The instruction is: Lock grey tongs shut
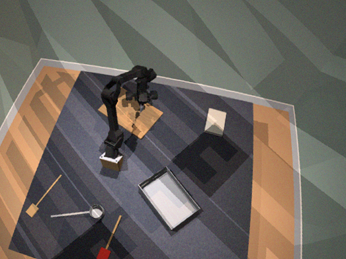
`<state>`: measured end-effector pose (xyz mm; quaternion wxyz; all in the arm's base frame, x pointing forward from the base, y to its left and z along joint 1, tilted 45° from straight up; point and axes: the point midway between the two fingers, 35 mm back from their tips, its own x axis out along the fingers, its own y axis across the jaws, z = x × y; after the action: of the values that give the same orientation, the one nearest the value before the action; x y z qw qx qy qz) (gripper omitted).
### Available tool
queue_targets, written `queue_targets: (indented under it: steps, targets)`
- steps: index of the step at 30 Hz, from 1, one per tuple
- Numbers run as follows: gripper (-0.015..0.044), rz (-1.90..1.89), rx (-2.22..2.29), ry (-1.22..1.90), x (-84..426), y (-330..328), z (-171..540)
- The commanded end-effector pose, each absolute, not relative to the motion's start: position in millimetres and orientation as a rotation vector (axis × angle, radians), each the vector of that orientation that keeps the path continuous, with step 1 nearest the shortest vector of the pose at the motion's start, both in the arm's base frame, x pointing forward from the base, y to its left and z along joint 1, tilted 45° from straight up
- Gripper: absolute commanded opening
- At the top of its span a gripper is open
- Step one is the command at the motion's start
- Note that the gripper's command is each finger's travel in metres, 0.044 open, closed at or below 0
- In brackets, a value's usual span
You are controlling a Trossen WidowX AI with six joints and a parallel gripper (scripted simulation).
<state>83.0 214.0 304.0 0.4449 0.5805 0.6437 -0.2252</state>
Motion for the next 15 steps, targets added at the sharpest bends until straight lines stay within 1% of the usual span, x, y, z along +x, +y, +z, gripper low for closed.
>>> queue_targets:
  steps: [1,15]
  targets:
    - [-0.0150,-0.514,1.459,1.599,71.4,209.7,310.9]
    - [-0.0150,-0.396,1.492,1.660,30.6,196.8,326.3]
